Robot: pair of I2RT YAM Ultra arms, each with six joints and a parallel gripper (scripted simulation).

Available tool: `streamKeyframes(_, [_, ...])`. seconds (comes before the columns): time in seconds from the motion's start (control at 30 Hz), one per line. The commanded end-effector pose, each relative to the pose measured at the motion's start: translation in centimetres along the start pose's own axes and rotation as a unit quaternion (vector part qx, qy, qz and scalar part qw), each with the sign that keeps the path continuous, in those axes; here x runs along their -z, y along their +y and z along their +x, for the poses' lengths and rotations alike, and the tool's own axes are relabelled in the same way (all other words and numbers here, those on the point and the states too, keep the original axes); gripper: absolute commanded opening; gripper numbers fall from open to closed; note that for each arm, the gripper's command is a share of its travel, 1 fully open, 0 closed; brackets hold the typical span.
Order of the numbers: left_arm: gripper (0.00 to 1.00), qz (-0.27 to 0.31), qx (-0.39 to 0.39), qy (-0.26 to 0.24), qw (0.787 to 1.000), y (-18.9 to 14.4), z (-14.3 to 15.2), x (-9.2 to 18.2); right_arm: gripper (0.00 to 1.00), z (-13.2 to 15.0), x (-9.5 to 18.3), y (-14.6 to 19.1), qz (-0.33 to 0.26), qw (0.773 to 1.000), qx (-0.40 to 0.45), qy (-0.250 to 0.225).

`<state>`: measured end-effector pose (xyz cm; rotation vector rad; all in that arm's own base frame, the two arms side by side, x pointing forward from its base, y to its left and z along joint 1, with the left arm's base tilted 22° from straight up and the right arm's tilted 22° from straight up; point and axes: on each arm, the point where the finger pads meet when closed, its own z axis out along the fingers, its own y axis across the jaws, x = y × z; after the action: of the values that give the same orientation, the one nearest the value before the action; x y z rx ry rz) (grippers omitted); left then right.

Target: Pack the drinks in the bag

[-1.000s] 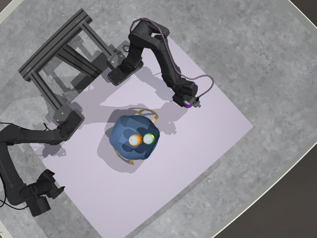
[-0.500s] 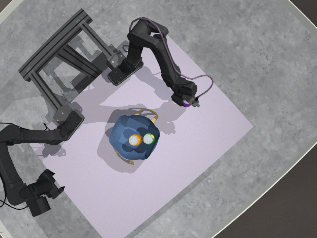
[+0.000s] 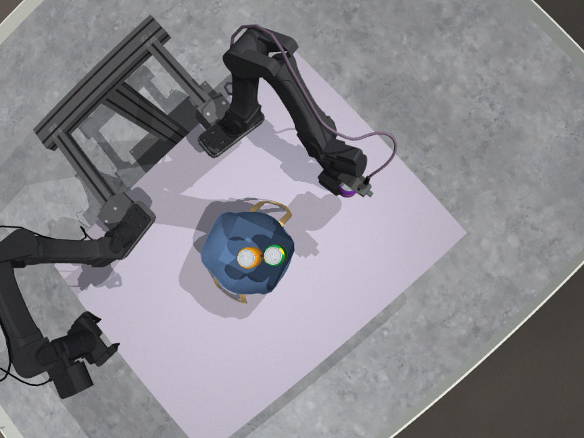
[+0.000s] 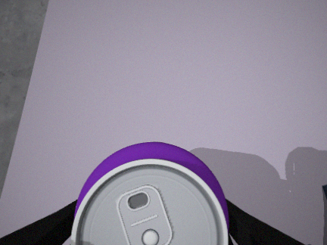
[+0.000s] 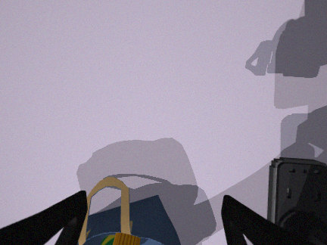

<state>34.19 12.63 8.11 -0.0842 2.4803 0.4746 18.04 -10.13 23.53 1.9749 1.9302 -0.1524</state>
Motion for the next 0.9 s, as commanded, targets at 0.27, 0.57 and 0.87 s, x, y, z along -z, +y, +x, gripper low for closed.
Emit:
streamKeyframes(0.27, [0.7,-0.003,0.01,-0.046,0.999,0.4,-4.3,3.9,0.86,-0.1,0.5,0.0,-0.014,1.0,-0.001,-0.011])
streamKeyframes(0.57, [0.7,0.003,0.002,-0.053,0.999,-0.3,-3.1,3.1,0.86,-0.1,0.5,0.0,-0.014,1.0,-0.001,-0.011])
streamKeyframes(0.87, [0.7,0.004,-0.001,-0.051,0.999,-0.3,-2.7,3.0,0.86,-0.1,0.5,0.0,-0.014,1.0,-0.001,-0.011])
